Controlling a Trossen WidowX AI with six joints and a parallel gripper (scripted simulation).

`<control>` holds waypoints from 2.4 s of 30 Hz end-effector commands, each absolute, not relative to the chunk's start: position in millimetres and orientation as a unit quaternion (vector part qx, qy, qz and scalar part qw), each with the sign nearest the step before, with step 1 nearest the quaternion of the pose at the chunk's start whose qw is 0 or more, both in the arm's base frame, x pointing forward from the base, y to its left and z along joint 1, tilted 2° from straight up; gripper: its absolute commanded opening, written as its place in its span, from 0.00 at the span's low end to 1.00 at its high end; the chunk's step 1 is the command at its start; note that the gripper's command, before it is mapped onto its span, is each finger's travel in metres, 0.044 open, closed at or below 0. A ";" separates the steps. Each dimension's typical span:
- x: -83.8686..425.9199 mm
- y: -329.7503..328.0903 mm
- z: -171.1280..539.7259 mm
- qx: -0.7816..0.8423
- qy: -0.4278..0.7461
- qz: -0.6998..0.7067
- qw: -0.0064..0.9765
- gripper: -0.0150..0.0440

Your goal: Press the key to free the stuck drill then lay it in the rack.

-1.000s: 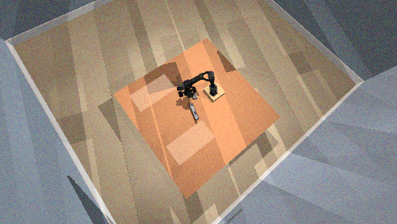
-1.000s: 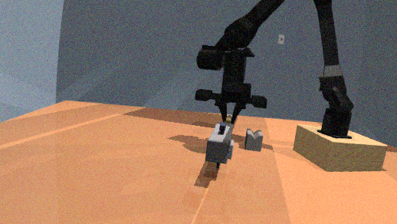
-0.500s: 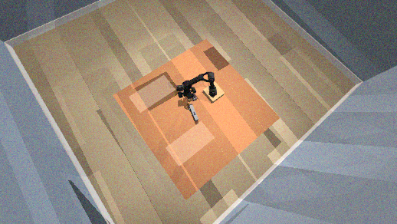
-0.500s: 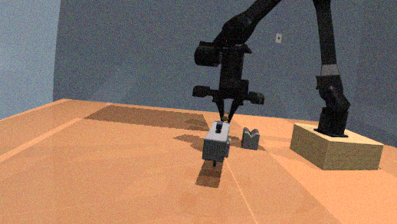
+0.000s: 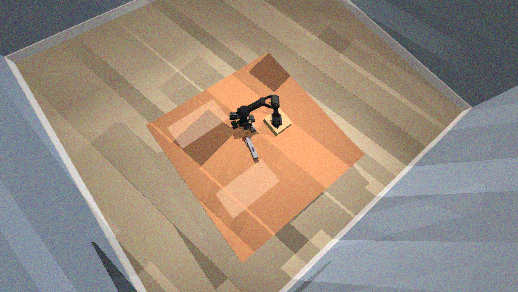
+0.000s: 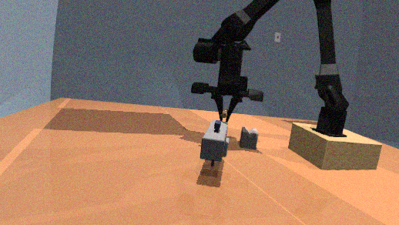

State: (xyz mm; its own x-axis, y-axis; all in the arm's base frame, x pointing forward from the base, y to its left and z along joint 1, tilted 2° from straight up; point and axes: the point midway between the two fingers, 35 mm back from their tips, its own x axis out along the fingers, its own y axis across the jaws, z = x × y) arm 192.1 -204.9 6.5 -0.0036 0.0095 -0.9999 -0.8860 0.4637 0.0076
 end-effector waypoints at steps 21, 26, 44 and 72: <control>192.8 -206.1 18.0 -0.363 0.606 0.366 0.606 0.25; 193.0 -206.4 20.0 -0.363 0.606 0.366 0.606 0.25; 178.2 -201.6 21.1 -0.363 0.606 0.366 0.606 0.25; 124.9 -186.0 20.3 -0.362 0.607 0.367 0.605 0.25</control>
